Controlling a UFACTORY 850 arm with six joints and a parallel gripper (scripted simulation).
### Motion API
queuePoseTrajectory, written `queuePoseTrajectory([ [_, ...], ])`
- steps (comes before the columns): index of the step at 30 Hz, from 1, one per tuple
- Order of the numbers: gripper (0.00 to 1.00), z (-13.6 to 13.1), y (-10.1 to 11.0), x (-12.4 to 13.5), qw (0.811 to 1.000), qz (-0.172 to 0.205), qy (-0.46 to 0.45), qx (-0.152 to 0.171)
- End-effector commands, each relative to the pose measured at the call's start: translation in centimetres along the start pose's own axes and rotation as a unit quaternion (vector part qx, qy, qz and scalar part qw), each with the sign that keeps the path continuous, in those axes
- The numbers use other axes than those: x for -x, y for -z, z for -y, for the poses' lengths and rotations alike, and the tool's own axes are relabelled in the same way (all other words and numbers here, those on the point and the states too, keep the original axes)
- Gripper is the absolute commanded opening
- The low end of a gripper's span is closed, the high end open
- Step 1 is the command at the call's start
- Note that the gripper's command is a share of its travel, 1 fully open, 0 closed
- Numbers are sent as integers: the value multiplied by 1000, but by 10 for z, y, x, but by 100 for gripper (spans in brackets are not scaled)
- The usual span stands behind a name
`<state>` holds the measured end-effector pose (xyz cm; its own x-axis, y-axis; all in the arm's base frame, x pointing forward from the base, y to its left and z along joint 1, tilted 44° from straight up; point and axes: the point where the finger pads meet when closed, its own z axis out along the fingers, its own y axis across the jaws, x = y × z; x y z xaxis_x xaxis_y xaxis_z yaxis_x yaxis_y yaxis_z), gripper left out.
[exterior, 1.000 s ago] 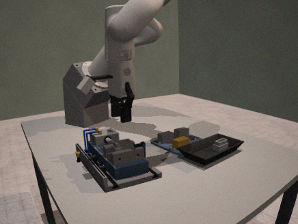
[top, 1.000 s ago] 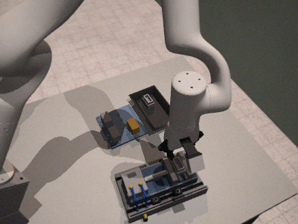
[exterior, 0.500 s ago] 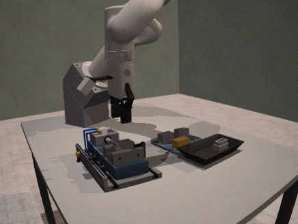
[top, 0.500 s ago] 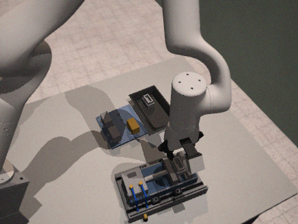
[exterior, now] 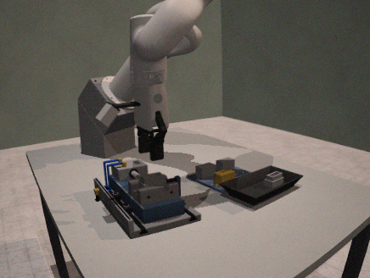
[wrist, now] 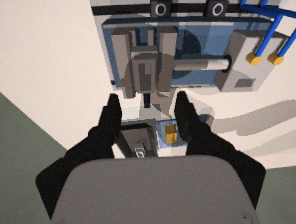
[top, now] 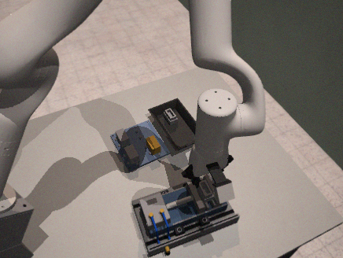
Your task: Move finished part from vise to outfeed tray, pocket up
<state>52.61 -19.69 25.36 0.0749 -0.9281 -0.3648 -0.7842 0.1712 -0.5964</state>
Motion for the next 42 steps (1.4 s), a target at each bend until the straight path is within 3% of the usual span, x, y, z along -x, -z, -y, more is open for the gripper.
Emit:
queuePoseTrajectory([
  [1, 69, 1, -3, 0, 1000, 0, 0, -1],
  [24, 69, 2, -37, 0, 1000, 0, 0, -1],
  [42, 69, 2, -42, 0, 1000, 0, 0, -1],
])
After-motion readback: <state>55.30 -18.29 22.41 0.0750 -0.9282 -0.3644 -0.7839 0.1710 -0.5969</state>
